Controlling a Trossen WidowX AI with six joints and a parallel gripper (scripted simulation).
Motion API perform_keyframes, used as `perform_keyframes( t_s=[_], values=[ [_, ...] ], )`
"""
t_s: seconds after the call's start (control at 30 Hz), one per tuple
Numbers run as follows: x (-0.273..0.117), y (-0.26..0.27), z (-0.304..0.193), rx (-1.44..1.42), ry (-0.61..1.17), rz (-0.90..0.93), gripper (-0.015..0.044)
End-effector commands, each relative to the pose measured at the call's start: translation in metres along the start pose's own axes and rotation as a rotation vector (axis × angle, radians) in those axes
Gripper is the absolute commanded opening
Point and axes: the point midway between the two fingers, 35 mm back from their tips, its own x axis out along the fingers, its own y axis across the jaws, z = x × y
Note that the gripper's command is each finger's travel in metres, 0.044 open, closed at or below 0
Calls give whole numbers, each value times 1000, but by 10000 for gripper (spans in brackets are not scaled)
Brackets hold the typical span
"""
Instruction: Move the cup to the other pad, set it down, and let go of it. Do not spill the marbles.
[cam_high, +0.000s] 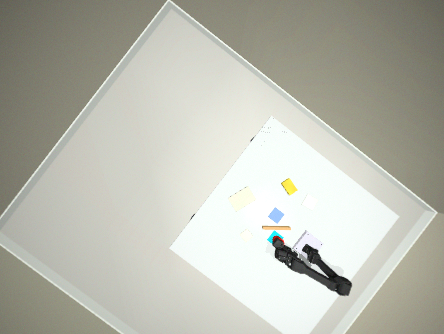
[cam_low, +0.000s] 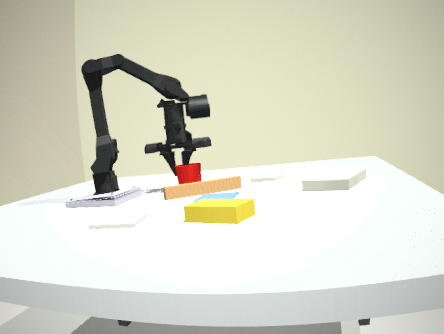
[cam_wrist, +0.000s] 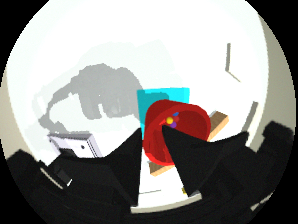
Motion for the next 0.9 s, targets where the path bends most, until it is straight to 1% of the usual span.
perform_keyframes(
  t_s=[0.0, 0.87],
  values=[
    [-3, -1, 0, 0, -1, -1, 128],
    [-36, 0, -1, 3, -2, 4, 128]
  ],
)
